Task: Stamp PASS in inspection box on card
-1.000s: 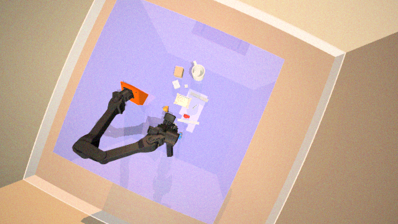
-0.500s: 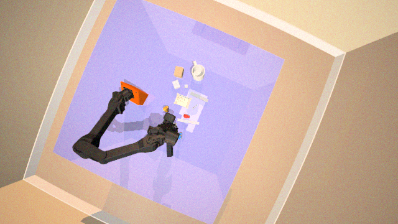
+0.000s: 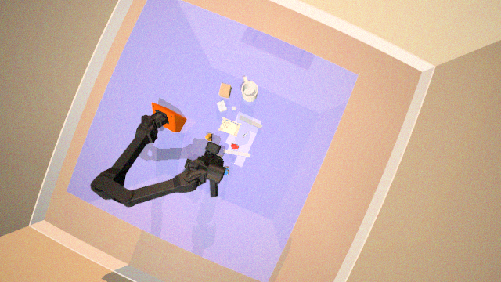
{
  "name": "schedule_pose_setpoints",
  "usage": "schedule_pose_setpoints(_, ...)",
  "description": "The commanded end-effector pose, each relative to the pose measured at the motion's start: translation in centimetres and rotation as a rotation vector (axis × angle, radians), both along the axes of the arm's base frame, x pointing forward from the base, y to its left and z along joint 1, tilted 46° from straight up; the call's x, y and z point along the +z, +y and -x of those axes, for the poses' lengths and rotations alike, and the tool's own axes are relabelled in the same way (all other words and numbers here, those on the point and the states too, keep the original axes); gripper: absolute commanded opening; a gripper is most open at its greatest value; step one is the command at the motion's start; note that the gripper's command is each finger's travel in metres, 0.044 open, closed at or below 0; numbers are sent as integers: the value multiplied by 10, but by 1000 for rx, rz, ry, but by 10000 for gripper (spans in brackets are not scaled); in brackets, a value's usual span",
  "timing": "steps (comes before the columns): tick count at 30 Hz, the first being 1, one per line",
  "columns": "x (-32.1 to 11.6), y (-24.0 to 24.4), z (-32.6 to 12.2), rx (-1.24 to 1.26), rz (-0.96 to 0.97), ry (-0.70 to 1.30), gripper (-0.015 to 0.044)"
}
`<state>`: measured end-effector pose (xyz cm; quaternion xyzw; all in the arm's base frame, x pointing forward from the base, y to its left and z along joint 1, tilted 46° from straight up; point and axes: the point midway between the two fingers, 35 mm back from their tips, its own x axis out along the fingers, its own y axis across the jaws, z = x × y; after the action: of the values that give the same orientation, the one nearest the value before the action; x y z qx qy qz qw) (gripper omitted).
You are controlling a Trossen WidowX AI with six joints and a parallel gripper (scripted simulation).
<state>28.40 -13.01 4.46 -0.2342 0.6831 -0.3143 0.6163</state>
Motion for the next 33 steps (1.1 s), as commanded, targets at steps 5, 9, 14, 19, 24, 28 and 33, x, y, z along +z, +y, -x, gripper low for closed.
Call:
schedule_pose_setpoints(5,8,8,-3,-2,-2,-8,0)
schedule_pose_setpoints(9,12,12,-4,-2,-2,-8,0)
schedule_pose_setpoints(14,18,18,-6,-2,-3,-8,0)
schedule_pose_setpoints(19,24,24,-7,-2,-3,-7,0)
schedule_pose_setpoints(24,30,30,-7,-2,-3,-7,0)
schedule_pose_setpoints(28,32,33,-8,-5,-2,-10,0)
schedule_pose_setpoints(33,22,44,-13,-81,6,-90,0)
